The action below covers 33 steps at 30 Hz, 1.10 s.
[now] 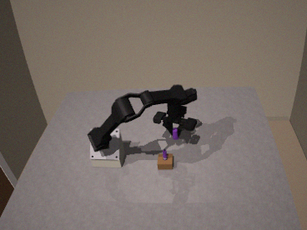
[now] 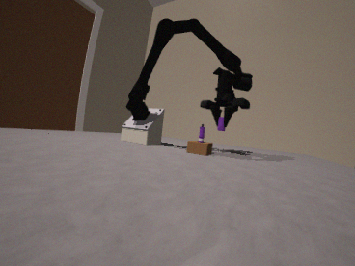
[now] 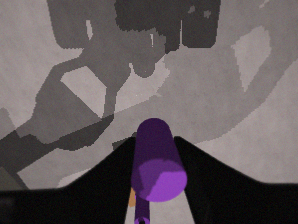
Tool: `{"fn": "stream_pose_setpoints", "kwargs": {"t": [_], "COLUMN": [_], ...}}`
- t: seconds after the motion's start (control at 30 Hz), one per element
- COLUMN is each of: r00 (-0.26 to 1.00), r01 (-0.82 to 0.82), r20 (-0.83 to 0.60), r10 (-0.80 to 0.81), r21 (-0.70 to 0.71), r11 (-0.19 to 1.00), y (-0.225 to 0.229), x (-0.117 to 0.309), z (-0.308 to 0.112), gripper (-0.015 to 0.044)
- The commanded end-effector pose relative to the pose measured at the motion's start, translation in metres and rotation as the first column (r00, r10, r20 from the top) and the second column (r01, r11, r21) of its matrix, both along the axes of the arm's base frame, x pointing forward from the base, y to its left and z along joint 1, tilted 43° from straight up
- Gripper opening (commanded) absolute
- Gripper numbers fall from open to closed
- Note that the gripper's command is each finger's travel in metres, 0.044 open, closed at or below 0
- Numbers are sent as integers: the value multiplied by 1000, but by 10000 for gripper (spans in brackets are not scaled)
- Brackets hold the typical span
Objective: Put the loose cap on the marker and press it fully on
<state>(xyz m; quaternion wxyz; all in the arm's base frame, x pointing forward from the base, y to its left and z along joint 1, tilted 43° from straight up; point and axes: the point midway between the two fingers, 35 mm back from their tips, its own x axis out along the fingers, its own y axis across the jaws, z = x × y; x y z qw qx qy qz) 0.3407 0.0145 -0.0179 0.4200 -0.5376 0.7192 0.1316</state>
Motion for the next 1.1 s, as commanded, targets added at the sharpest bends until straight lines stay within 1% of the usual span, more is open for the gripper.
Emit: {"fn": "stream_pose_setpoints", "kwargs": {"t": [0.0, 0.67, 1.07], "r00": [1000, 1000, 1000], "r01": [-2, -1, -1], "r20": [-3, -5, -7], "r10": [2, 1, 1], "r21": [-3, -5, -6], "r11": [1000, 1000, 1000], "y": [-5, -27, -38], "x": [-5, -35, -54], "z": [11, 60, 82], "gripper": [0, 0, 0]}}
